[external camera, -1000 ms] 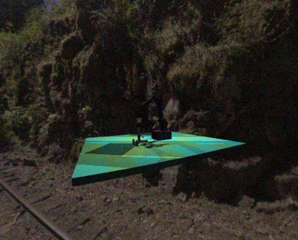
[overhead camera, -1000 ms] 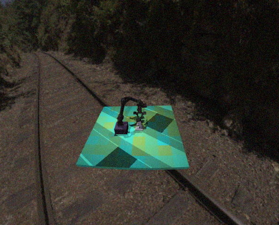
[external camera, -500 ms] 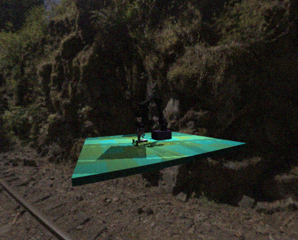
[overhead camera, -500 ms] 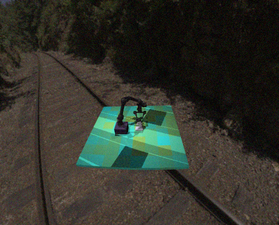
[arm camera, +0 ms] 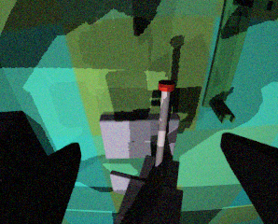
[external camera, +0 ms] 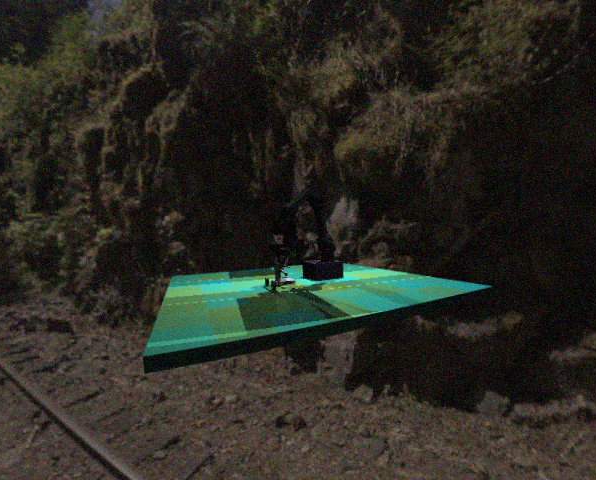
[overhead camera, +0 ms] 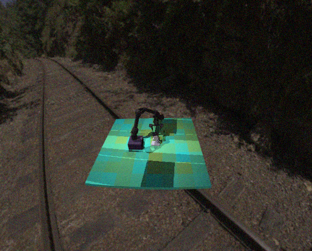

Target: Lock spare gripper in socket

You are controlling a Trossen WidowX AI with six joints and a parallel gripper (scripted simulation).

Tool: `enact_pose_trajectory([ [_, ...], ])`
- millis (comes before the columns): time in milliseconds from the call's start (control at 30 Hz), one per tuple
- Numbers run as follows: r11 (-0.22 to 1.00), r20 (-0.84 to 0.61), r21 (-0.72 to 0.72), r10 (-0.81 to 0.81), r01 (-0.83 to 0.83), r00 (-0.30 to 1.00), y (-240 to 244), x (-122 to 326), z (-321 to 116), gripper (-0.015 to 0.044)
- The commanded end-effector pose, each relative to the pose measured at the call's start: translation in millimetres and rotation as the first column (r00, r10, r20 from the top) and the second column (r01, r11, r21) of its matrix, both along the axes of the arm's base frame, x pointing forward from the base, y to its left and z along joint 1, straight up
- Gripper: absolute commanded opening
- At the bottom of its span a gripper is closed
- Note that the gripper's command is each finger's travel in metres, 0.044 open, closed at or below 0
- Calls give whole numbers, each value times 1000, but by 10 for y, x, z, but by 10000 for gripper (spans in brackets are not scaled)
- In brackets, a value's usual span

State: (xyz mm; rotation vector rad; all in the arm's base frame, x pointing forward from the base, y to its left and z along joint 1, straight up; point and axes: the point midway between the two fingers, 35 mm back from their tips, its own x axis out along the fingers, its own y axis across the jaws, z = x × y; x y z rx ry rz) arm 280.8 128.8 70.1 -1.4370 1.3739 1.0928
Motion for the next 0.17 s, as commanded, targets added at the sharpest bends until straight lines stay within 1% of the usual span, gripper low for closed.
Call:
enact_pose_trajectory([
  [0,1000,-2,0,4,-4,1000,-2,-5,-8,440],
  [133,1000,-2,0,4,-4,1000,-2,-5,-8,440],
])
